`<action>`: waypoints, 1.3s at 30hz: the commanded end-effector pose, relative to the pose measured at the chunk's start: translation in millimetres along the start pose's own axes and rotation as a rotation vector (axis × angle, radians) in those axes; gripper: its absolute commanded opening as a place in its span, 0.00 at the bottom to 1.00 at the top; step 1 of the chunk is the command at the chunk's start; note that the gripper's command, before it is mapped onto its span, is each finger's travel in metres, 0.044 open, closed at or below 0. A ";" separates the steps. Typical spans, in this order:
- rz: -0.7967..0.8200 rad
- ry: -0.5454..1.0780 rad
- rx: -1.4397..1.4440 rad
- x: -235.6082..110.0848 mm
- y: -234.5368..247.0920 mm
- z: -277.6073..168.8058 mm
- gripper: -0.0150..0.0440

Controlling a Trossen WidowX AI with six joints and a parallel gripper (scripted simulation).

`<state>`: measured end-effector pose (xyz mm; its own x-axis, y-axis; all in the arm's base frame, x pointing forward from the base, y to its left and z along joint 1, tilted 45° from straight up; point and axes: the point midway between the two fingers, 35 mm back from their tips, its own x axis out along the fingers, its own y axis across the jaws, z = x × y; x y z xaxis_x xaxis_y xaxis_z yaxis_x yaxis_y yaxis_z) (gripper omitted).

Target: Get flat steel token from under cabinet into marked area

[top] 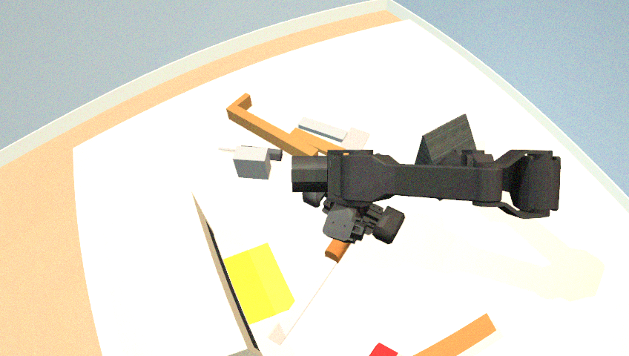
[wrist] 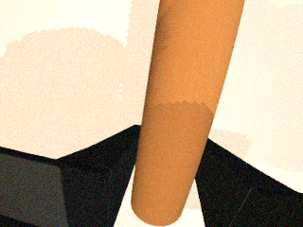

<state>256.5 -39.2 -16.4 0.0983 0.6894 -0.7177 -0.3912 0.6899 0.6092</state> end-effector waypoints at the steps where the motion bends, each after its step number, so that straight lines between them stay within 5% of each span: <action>1: -0.004 -0.002 0.000 -1.3 -4.7 -0.9 0.25; 39: -0.008 -0.001 -0.001 -1.7 -42.6 -35.6 0.25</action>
<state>241.4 -74.3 -51.2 0.0983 0.6860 -0.7210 -0.3915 0.6927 0.6057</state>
